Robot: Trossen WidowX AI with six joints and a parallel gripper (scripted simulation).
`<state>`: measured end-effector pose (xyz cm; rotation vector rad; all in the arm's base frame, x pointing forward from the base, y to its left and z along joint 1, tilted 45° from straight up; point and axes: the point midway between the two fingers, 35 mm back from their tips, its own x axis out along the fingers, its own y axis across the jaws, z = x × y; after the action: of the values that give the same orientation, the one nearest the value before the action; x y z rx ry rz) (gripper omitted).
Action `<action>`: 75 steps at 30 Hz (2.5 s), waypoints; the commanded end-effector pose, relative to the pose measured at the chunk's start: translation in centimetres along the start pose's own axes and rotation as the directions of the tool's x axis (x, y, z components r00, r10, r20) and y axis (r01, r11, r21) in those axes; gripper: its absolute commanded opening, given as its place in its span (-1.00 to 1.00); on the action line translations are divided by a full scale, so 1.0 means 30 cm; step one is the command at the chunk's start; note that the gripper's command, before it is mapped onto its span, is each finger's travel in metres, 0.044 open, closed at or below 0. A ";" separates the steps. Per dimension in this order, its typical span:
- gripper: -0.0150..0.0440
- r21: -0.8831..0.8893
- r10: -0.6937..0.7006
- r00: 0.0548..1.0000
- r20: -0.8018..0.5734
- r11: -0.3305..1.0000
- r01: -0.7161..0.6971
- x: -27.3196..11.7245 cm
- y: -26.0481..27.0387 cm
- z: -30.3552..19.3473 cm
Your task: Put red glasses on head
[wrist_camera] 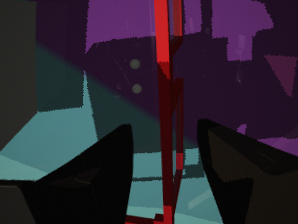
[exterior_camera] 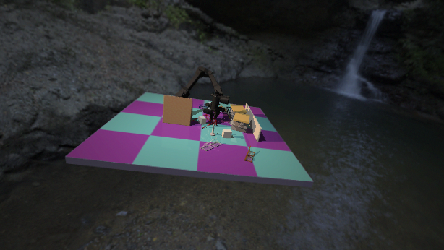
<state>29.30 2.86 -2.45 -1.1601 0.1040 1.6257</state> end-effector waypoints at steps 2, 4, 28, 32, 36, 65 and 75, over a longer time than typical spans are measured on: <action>-0.02 0.012 0.004 1.000 0.015 1.000 -0.004 0.034 0.009 0.007; -0.02 0.012 0.004 1.000 0.015 1.000 -0.004 0.034 0.009 0.008; -0.49 0.002 0.003 1.000 0.005 1.000 -0.003 0.023 0.004 0.005; -0.49 0.003 0.004 1.000 0.004 1.000 -0.004 0.004 0.003 0.001; -0.49 0.006 0.007 1.000 0.002 1.000 -0.007 -0.067 -0.001 -0.010; -0.49 0.342 0.074 0.997 -0.036 0.938 -0.057 -0.317 -0.043 0.028; -0.49 0.582 0.119 0.990 -0.080 0.811 -0.051 -0.326 -0.075 0.073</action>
<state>29.21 -2.08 6.21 -0.8029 0.6297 1.4815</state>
